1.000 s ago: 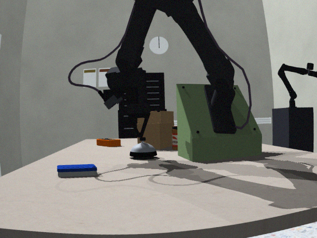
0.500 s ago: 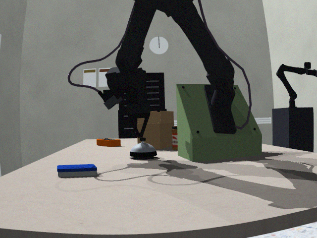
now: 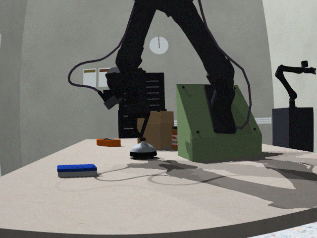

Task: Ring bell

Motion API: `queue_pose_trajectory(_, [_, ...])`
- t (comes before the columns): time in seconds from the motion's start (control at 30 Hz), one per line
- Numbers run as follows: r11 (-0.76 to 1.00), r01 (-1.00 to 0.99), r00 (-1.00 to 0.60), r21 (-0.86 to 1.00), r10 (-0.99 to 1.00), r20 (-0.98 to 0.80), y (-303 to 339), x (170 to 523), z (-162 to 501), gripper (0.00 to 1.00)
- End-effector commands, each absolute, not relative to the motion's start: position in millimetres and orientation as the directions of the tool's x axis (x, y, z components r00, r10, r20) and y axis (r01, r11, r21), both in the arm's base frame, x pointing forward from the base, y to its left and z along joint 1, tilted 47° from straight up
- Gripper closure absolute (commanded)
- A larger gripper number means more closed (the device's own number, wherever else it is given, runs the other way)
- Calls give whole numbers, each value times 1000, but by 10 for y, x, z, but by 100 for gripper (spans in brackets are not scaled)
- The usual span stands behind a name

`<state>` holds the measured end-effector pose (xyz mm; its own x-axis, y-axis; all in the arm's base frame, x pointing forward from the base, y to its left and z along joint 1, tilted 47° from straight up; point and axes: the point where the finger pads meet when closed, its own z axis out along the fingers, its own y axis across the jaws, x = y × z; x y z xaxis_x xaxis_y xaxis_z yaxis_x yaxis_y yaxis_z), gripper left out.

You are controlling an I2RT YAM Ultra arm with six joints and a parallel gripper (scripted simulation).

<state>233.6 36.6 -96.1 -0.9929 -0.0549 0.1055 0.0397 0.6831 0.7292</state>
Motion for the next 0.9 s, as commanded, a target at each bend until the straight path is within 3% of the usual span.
queue_pose_trajectory(0.0, [677,41,-996,735,-32,85,385,2331,-1005,100])
queue_pose_trajectory(0.87, [675,44,-995,737,-38,93,423,2308,-1038,100])
